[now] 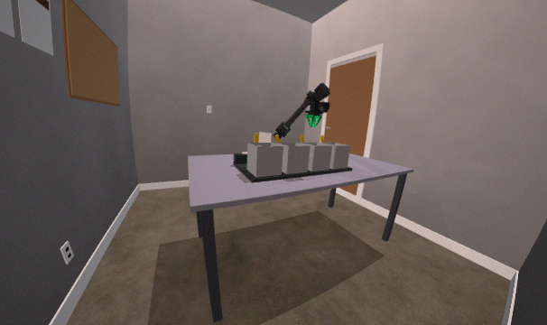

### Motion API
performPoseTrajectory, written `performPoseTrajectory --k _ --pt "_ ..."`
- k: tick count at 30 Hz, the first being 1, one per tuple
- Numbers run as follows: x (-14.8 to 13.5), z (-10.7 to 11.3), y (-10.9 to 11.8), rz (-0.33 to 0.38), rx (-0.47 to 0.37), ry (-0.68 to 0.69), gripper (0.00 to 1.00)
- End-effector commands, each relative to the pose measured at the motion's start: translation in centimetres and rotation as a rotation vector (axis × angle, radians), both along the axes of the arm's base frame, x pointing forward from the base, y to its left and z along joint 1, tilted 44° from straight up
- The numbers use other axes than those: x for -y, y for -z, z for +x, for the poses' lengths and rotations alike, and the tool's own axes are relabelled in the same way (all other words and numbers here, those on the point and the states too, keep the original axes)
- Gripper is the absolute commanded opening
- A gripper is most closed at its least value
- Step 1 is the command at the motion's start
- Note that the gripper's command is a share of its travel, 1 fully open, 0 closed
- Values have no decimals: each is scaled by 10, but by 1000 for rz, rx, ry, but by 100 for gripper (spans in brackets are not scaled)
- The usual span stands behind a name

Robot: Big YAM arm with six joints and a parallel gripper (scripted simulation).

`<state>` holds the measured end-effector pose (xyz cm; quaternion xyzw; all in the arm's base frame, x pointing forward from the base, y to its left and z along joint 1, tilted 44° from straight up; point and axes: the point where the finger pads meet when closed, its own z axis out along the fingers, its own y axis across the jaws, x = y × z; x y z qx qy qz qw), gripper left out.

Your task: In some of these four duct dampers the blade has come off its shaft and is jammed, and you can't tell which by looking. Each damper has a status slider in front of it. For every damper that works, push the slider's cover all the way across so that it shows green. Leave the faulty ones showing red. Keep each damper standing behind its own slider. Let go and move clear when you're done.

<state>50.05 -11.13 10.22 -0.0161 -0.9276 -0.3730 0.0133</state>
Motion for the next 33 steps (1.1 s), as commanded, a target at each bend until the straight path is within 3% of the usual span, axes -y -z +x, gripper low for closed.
performPoseTrajectory --k 1,5,6,8,13,14,18,22,33 --pt "-34 -1 -24 -1 -30 11 36" --pt "-46 -2 -34 -2 -25 10 36" --pt "-45 -2 -18 8 -57 9 36" --pt "-26 -5 -18 7 -57 48 36" --pt "-28 -5 -18 7 -57 42 36" --pt "-45 -1 -19 5 -53 8 36" --pt "-44 2 -37 -8 -14 9 36" --pt "-44 2 -26 0 -37 9 36" --pt "-44 2 -26 0 -36 9 36"
